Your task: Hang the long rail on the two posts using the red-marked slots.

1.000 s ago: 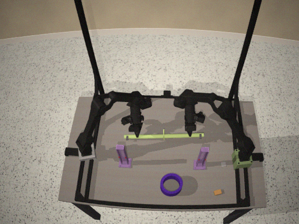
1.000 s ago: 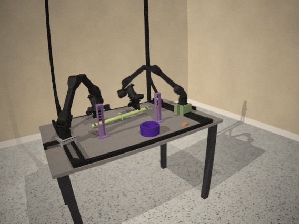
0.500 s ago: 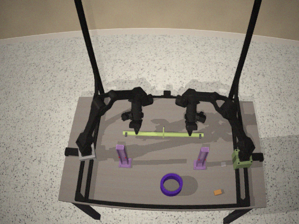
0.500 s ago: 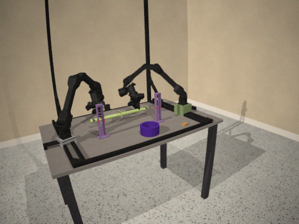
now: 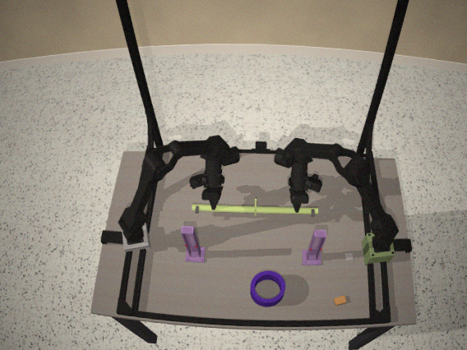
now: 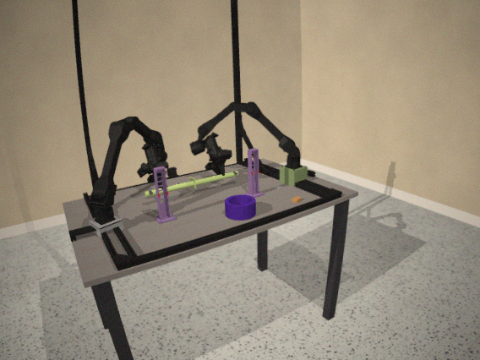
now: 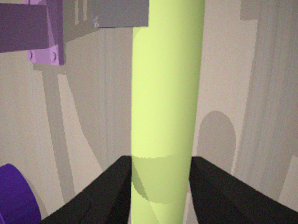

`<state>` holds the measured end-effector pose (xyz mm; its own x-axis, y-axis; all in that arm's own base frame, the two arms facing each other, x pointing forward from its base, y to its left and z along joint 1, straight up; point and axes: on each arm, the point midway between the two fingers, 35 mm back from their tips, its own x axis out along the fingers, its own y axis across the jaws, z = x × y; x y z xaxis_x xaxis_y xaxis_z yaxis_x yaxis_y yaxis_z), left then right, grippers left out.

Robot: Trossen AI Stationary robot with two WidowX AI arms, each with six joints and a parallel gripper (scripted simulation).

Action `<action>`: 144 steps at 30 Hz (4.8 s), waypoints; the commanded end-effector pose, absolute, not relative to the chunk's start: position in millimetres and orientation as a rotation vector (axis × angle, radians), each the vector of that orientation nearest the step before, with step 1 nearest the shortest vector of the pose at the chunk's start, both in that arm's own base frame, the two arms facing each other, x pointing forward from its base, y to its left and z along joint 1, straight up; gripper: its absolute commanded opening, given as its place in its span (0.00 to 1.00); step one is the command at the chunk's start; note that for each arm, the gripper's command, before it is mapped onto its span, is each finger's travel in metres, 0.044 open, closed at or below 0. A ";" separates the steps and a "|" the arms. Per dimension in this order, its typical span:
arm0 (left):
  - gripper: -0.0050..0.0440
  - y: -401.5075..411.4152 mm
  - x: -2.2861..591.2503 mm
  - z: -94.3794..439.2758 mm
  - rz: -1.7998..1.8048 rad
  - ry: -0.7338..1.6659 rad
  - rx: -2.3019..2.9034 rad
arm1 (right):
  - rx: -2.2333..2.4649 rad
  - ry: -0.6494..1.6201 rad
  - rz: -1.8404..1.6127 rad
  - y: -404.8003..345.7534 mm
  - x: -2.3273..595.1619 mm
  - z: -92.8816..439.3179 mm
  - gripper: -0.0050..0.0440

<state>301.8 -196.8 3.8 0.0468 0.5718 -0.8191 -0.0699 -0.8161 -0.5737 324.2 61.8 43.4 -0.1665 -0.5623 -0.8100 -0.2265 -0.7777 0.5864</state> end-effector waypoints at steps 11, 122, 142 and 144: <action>0.10 -197.0 300.8 7.5 1.823 -0.501 -1.870 | 1.860 -0.911 -2.034 61.8 324.4 46.6 0.10; 0.10 -82.6 312.1 56.5 1.835 -0.504 -1.857 | 1.859 -0.894 -2.061 -48.7 292.1 96.0 0.10; 0.10 -82.6 312.1 52.0 1.835 -0.504 -1.857 | 1.859 -0.894 -2.061 -48.7 292.1 91.6 0.10; 0.10 -82.6 312.1 51.8 1.835 -0.504 -1.857 | 1.859 -0.894 -2.061 -48.7 292.1 91.5 0.10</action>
<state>312.2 -82.8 51.2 0.0299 0.5678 -0.8226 -0.0708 -0.8197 -0.5684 292.8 -48.7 90.6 -0.1748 -0.5434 -0.8211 -0.2252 -0.7897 0.5706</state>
